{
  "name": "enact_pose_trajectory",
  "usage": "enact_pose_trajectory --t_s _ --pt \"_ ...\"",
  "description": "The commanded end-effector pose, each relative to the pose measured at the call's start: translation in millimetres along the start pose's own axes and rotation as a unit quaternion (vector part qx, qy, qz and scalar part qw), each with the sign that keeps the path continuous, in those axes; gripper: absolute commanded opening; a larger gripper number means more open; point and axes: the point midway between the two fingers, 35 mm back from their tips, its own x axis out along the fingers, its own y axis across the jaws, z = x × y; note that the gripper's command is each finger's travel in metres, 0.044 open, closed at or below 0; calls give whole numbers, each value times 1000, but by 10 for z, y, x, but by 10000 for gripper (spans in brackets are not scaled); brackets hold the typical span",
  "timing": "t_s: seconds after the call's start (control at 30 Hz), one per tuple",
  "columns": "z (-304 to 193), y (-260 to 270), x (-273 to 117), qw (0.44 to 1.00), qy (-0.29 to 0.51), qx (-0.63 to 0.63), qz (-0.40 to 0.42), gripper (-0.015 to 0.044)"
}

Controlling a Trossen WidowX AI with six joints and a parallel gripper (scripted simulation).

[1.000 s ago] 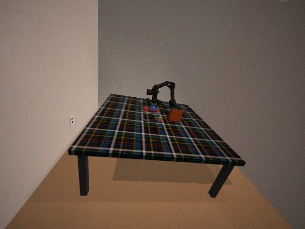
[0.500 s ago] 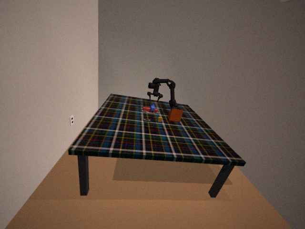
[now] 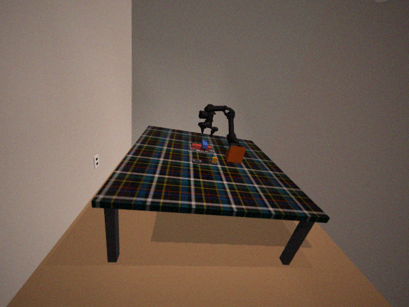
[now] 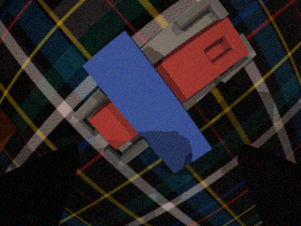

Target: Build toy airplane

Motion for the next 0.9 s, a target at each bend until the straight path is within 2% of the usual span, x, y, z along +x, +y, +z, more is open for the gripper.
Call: enact_pose_trajectory --t_s 0.0,0.1,0.7,0.77,0.87 --pt "11 -7 18 926 -1 378 2 440" --pt "11 -8 23 895 -1 445 2 440" --pt "11 -8 23 895 -1 445 2 440" --pt "117 50 9 896 -3 445 5 440" --pt "548 353 -52 897 -11 442 16 440"
